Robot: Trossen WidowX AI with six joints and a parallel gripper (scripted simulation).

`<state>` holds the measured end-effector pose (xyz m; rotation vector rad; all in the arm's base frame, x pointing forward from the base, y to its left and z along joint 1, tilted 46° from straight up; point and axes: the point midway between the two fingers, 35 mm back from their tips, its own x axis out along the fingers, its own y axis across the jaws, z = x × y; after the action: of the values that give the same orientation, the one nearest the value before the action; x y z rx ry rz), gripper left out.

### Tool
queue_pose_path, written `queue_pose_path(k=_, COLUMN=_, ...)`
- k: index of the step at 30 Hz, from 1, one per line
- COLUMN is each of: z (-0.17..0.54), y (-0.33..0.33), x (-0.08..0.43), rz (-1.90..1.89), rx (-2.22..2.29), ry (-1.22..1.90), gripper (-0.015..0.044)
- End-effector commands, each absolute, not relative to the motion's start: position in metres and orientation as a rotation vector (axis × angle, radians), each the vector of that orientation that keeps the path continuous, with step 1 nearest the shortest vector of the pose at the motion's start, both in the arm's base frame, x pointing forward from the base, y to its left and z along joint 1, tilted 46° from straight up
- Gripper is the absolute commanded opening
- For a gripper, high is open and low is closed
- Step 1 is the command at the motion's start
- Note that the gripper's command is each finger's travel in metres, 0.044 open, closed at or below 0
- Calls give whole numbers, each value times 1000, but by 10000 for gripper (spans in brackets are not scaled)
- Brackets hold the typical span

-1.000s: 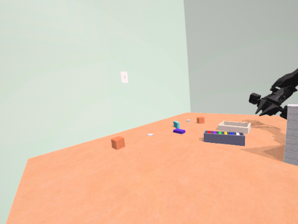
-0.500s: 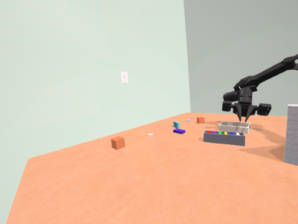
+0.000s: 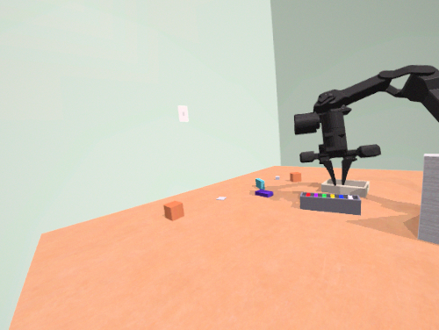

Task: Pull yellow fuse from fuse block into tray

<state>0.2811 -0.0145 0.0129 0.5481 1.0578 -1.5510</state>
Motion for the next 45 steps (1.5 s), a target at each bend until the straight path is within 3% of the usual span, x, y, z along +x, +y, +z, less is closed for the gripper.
queue_pose_path(k=1, z=-1, y=10, x=292, rz=-1532, rx=429, ry=841, gripper=74)
queue_pose_path(k=45, z=-22, y=-12, x=286, rz=-1532, rx=428, ry=839, gripper=74)
